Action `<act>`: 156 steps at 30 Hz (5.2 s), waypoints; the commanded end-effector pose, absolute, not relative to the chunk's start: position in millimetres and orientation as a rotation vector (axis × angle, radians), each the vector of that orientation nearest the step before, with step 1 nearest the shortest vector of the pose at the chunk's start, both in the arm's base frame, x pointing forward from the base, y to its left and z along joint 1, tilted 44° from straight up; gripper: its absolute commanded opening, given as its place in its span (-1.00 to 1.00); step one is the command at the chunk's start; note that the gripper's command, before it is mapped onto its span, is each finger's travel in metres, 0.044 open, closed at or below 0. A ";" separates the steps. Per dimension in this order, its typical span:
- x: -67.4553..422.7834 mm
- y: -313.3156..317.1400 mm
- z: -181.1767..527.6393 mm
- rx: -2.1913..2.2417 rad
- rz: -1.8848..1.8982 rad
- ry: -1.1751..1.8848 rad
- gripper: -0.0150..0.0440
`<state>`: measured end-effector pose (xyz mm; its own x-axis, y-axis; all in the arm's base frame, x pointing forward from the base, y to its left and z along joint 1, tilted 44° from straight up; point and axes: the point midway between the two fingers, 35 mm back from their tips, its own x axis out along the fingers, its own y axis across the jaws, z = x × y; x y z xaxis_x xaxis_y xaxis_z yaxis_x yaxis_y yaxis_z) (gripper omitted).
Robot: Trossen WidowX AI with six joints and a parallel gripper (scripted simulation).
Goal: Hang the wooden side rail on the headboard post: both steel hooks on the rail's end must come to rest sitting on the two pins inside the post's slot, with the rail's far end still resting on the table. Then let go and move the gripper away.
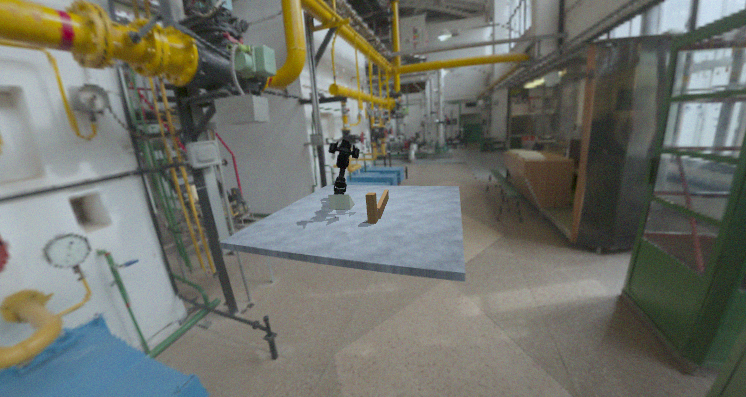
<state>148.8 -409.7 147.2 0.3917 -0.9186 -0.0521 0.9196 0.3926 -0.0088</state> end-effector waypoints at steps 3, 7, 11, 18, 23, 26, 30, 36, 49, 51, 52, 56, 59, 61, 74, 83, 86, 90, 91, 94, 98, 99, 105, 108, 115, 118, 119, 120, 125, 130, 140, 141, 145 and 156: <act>185.7 -363.9 68.3 0.268 -1.013 0.111 1.00; 202.8 -323.0 22.7 0.435 -0.918 0.165 1.00; 212.3 -276.9 -15.9 0.600 -0.832 0.232 1.00; 209.1 -181.4 -68.2 0.913 -0.698 0.396 1.00; 202.0 -148.2 -79.3 1.020 -0.662 0.464 1.00; 202.0 -148.2 -79.3 1.020 -0.662 0.464 1.00; 202.0 -148.2 -79.3 1.020 -0.662 0.464 1.00; 202.0 -148.2 -79.3 1.020 -0.662 0.464 1.00; 217.4 -159.3 -93.9 1.064 -0.721 0.537 1.00; 226.9 -165.2 -97.5 1.084 -0.757 0.579 1.00; 231.7 -167.8 -98.0 1.092 -0.776 0.601 1.00; 249.5 -173.9 -91.3 1.112 -0.854 0.692 1.00; 259.6 -174.2 -77.7 1.119 -0.919 0.760 1.00; 264.1 -173.0 -64.5 1.122 -0.967 0.802 1.00; 266.7 -167.7 -34.4 1.117 -1.055 0.868 1.00; 266.7 -167.7 -34.4 1.117 -1.055 0.868 1.00; 266.7 -167.7 -34.4 1.117 -1.055 0.868 1.00; 266.7 -167.7 -34.4 1.117 -1.055 0.868 1.00; 266.7 -167.7 -34.4 1.117 -1.055 0.868 1.00; 266.7 -167.7 -34.4 1.117 -1.055 0.868 1.00; 270.4 -167.6 -35.7 1.027 -0.975 0.964 1.00; 272.8 -167.4 -36.4 0.967 -0.917 1.024 1.00; 285.8 -166.0 -38.8 0.626 -0.513 1.306 1.00; 291.5 -165.0 -38.6 0.465 -0.284 1.394 1.00; 303.3 -162.3 -34.3 0.120 0.281 1.445 1.00; 307.9 -161.2 -31.0 -0.010 0.514 1.401 1.00; 309.2 -160.9 -29.8 -0.030 0.567 1.388 1.00; 310.2 -160.7 -28.9 -0.057 0.614 1.372 1.00; 314.7 -159.8 -24.1 -0.190 0.844 1.267 1.00; 319.7 -159.1 -17.9 -0.313 1.056 1.122 1.00; 328.7 -158.9 -4.5 -0.569 1.381 0.741 1.00; 329.5 -159.0 -3.3 -0.598 1.406 0.699 1.00; 330.8 -159.1 -1.1 -0.656 1.450 0.616 1.00; 330.8 -159.1 -1.1 -0.656 1.450 0.616 1.00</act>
